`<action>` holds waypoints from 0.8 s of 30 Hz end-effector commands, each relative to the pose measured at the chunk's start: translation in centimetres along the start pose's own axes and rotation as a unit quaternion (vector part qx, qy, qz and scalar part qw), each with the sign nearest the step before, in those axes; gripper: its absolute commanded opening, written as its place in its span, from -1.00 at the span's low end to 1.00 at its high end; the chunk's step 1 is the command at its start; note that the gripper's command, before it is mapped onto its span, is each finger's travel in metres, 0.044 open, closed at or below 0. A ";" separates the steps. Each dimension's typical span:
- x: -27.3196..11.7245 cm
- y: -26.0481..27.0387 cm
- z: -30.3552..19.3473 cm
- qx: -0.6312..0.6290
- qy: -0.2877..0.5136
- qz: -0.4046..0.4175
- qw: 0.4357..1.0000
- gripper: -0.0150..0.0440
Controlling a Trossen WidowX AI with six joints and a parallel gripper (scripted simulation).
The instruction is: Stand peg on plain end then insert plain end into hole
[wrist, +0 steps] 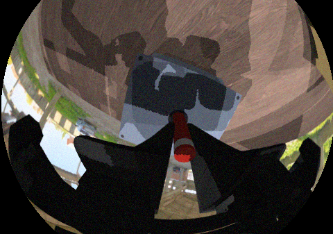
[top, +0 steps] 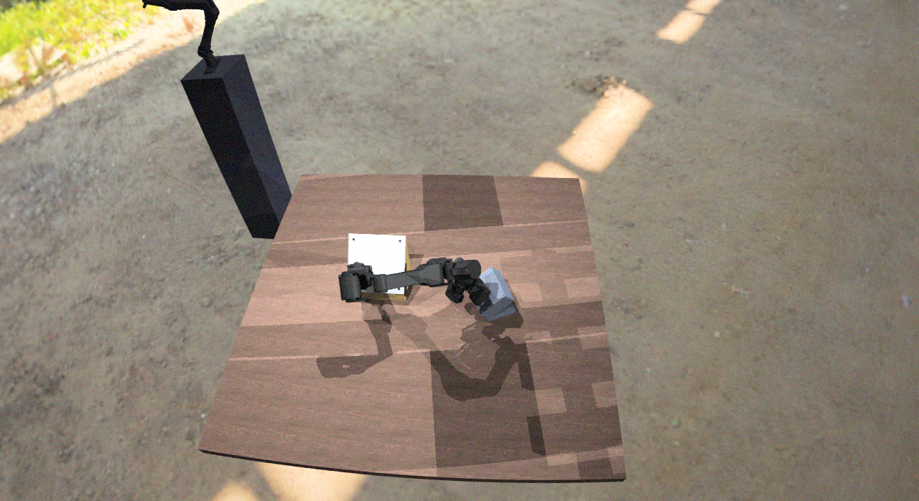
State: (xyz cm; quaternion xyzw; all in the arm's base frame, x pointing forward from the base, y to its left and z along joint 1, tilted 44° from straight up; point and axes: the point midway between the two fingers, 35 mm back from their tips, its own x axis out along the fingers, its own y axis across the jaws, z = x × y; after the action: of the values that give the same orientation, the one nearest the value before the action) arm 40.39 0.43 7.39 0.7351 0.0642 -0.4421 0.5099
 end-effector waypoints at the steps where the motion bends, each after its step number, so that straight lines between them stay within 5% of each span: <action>1: 0.0 0.0 0.0 0.000 0.000 0.000 1.000 -0.49; 4: 0.0 0.0 0.0 0.000 0.000 0.000 1.000 -0.49; 21: -0.4 0.0 -0.1 0.000 0.000 0.000 1.000 1.00; 24: -0.9 0.0 -0.1 0.000 0.001 0.000 1.000 1.00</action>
State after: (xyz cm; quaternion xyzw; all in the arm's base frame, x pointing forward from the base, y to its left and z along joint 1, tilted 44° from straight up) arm 40.13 0.50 7.53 0.7333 0.0663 -0.4445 0.5102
